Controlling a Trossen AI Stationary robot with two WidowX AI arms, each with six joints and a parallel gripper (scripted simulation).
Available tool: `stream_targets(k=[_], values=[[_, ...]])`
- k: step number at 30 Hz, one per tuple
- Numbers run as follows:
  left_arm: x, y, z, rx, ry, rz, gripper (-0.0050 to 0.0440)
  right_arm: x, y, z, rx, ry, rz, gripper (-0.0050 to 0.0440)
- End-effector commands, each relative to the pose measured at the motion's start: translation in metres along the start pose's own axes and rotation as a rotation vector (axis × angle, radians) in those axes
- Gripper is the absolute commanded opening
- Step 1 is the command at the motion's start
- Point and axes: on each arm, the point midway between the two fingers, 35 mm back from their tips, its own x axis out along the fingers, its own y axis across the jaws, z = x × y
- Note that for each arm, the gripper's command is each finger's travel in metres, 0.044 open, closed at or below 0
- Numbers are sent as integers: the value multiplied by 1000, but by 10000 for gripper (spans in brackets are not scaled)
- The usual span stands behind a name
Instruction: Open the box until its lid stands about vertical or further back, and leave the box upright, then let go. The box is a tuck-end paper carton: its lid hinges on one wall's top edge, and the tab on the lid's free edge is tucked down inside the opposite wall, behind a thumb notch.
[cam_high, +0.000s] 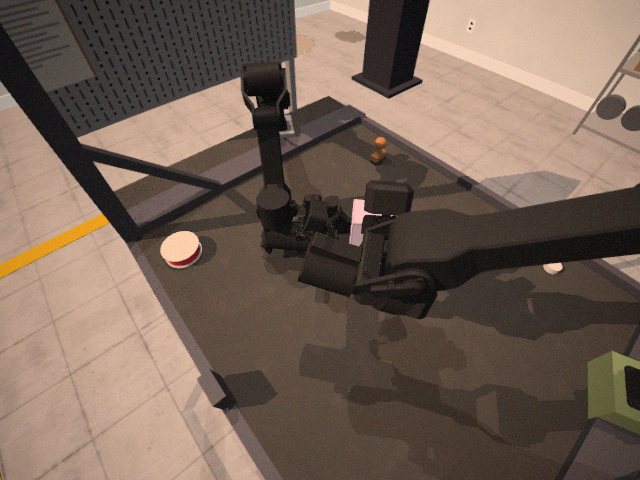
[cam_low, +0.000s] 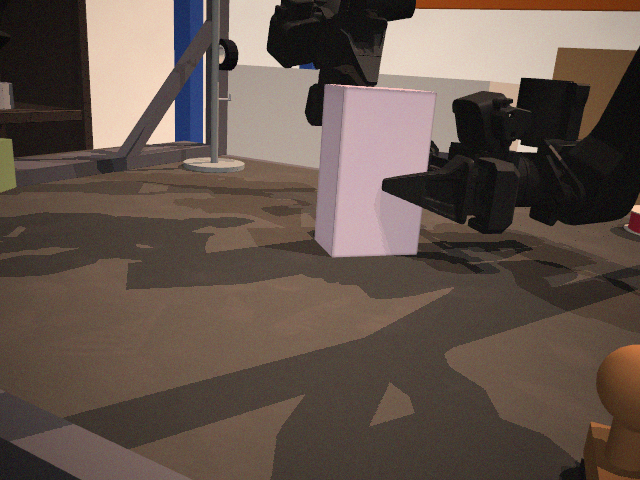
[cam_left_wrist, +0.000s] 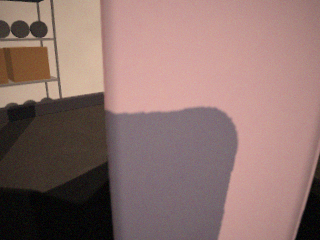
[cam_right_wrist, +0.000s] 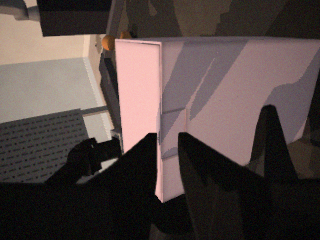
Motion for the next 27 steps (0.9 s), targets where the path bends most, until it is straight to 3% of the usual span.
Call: stream_targets(k=[1, 27], values=[[1, -4, 14, -30, -7, -4, 286, -4, 13, -2, 27, 16, 3, 50], [1, -4, 14, -30, -7, -4, 286, 8, 20, -1, 27, 16, 5, 50]])
